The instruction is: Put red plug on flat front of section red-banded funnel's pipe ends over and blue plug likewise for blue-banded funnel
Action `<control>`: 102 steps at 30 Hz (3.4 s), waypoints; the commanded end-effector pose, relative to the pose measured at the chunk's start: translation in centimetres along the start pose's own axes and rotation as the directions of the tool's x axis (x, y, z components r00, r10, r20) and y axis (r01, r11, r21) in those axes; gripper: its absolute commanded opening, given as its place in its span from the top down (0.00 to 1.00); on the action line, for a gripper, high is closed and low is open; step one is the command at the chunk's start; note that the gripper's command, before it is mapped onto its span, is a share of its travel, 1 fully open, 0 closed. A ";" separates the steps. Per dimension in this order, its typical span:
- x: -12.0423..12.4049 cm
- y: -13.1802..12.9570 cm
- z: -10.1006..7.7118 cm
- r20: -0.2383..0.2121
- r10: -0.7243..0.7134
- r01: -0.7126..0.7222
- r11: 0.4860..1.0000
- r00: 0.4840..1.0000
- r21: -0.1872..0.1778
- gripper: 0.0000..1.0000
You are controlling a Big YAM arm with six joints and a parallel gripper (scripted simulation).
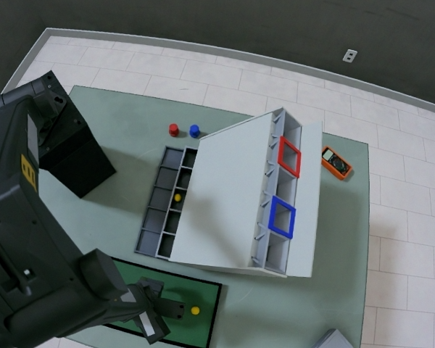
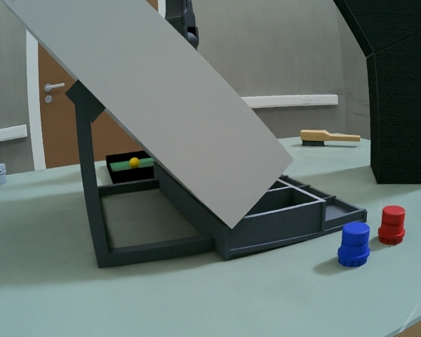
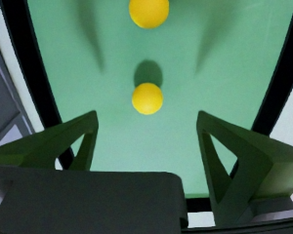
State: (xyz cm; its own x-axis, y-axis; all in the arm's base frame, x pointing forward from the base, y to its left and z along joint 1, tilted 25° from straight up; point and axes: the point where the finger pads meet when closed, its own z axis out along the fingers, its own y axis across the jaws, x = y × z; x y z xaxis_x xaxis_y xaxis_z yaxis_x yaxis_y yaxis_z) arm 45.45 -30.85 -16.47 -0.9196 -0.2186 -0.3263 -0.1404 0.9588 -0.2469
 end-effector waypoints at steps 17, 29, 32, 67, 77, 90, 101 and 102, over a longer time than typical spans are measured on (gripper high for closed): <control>-1.1 -0.4 1.6 0.015 -0.002 0.002 1.000 1.000 0.011 0.20; -1.0 -0.3 2.5 0.016 -0.002 0.002 1.000 1.000 0.013 0.20; -1.0 -0.3 2.7 0.017 -0.002 0.002 1.000 1.000 0.014 0.20; -0.9 0.3 3.0 0.020 0.000 0.000 1.000 1.000 0.024 0.20; -0.8 0.4 3.0 0.023 0.000 -0.001 1.000 1.000 0.028 0.20; -0.8 0.6 3.0 0.027 0.001 -0.002 0.999 1.000 0.036 0.20; -1.0 -0.5 2.3 0.032 0.001 -0.003 0.999 1.000 0.044 1.00; -1.0 -0.5 2.3 0.032 0.001 -0.003 0.999 1.000 0.044 1.00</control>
State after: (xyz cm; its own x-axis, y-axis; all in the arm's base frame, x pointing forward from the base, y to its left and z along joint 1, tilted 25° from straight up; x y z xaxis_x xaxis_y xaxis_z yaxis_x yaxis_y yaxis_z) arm 46.94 -31.23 -18.60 -0.9113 -0.2209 -0.3474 -0.1245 0.9522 -0.2788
